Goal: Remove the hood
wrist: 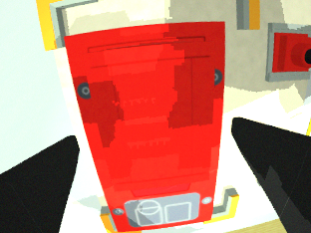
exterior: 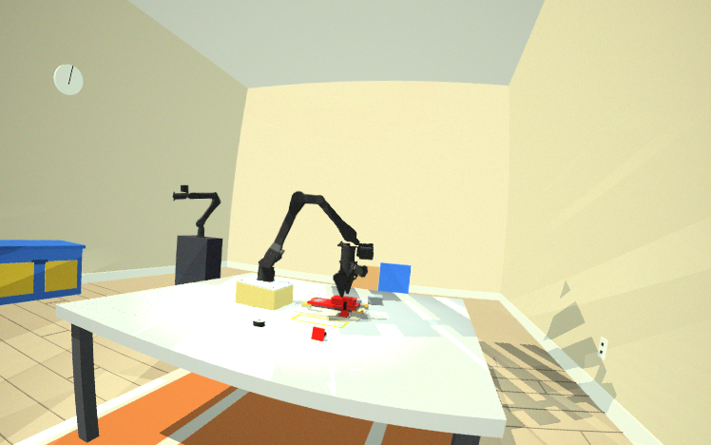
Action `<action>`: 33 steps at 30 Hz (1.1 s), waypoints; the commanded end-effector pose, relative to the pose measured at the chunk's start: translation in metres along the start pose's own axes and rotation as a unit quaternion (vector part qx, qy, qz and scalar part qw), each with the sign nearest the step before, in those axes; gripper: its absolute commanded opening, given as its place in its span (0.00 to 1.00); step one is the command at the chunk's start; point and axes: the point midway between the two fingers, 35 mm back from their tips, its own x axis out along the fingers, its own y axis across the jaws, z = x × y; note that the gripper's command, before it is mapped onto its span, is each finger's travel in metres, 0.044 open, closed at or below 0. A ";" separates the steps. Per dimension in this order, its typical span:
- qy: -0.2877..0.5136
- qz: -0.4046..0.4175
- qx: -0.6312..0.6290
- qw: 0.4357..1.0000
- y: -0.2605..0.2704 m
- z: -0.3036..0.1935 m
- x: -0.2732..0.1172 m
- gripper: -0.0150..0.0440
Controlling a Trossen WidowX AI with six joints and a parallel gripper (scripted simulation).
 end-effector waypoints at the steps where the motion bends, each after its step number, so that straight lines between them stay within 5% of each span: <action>1: 0.002 -0.002 -0.002 1.000 -0.001 -0.001 0.006 1.00; 33: 0.002 -0.002 -0.002 1.000 -0.001 -0.002 0.020 1.00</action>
